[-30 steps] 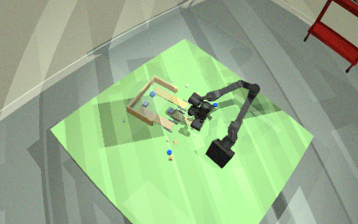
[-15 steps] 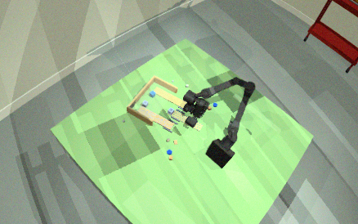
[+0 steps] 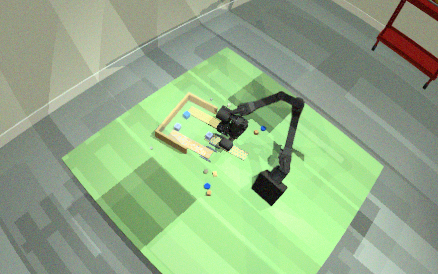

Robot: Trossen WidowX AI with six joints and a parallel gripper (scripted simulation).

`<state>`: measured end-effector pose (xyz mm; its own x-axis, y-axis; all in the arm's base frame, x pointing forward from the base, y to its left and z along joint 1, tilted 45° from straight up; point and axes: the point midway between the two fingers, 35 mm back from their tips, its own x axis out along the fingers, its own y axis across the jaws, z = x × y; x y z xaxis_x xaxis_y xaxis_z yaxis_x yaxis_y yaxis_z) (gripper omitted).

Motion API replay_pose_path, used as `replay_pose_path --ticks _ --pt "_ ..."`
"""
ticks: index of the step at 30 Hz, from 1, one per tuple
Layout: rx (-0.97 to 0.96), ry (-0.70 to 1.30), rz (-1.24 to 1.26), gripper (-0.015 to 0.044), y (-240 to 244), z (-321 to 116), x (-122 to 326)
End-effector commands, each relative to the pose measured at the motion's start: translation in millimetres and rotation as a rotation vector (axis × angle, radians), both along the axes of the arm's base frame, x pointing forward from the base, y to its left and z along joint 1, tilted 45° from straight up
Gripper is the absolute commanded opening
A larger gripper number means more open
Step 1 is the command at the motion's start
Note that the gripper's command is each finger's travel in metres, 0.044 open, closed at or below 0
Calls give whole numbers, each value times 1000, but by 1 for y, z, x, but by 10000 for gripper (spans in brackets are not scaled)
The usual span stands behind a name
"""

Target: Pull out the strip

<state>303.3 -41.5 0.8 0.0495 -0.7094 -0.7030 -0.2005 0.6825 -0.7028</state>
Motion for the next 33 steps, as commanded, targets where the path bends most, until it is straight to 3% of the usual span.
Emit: replay_pose_path --ticks 1,33 --pt "7 -8 -5 440 6 -1 15" --pt "10 -13 -5 440 37 -7 102"
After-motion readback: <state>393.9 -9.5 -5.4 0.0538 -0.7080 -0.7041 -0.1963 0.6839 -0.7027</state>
